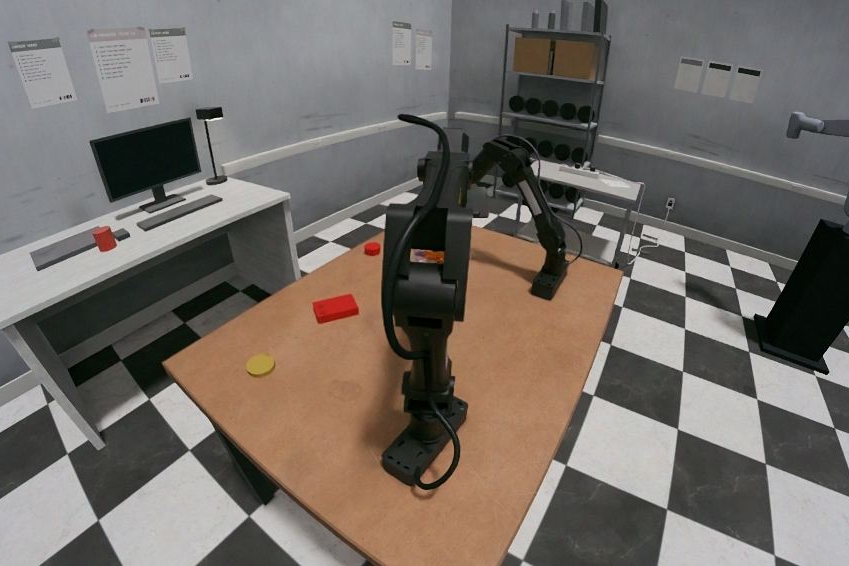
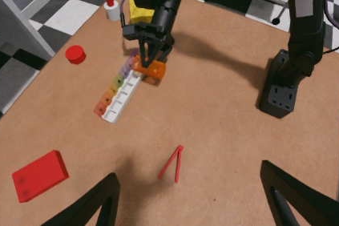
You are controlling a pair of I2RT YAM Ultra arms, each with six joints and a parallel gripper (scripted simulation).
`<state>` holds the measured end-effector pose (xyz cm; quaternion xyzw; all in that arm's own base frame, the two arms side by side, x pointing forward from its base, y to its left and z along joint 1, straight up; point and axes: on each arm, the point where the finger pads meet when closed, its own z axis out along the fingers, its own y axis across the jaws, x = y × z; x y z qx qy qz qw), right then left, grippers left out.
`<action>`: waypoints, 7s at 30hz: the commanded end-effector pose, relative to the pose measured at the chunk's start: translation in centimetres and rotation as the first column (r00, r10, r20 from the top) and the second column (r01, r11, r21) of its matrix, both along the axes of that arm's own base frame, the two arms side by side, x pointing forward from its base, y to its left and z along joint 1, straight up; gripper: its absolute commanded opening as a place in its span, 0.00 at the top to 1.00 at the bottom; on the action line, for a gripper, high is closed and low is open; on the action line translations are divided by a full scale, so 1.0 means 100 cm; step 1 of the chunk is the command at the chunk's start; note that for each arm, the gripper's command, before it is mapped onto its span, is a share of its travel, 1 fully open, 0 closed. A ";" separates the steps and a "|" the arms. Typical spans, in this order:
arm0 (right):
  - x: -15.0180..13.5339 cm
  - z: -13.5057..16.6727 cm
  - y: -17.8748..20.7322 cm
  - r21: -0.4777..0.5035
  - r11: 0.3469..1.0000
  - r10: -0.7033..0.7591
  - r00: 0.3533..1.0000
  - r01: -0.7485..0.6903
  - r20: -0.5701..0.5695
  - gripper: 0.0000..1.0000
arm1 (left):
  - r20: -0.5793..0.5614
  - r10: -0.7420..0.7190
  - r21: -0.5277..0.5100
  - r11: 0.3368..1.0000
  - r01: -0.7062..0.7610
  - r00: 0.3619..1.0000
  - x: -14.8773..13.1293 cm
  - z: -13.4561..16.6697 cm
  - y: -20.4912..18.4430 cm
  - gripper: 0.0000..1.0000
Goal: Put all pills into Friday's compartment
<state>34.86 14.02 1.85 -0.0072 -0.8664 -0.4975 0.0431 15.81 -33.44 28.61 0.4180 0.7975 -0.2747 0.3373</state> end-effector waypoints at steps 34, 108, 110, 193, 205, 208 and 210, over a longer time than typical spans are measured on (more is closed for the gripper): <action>0.005 0.014 0.006 0.008 1.000 0.015 0.996 -0.015 -0.088 0.64 | 0.014 -0.002 -0.028 1.000 0.002 1.000 0.000 0.011 -0.002 0.00; 0.010 0.020 0.004 0.003 1.000 0.007 0.970 -0.006 -0.244 0.64 | 0.014 -0.002 -0.028 1.000 0.002 1.000 0.000 0.011 -0.002 0.00; 0.010 0.019 0.004 0.003 1.000 0.007 0.971 -0.006 -0.241 0.64 | 0.014 -0.002 -0.028 1.000 0.002 1.000 0.000 0.011 -0.002 0.00; -0.006 0.024 -0.001 0.030 1.000 -0.013 0.811 -0.006 0.585 0.64 | 0.014 -0.002 -0.028 1.000 0.002 1.000 0.000 0.011 -0.002 0.00; -0.047 0.024 -0.002 0.039 0.999 -0.028 0.766 0.004 0.643 0.64 | 0.014 -0.002 -0.028 1.000 0.002 1.000 0.000 0.011 -0.002 0.00; -0.053 0.024 -0.002 0.041 0.999 -0.031 0.749 0.005 0.662 0.64 | 0.014 -0.002 -0.028 1.000 0.002 1.000 0.000 0.011 -0.002 0.00; -0.053 0.024 -0.002 0.041 0.999 -0.031 0.749 0.005 0.662 0.64 | 0.014 -0.002 -0.028 1.000 0.002 1.000 0.000 0.011 -0.002 0.00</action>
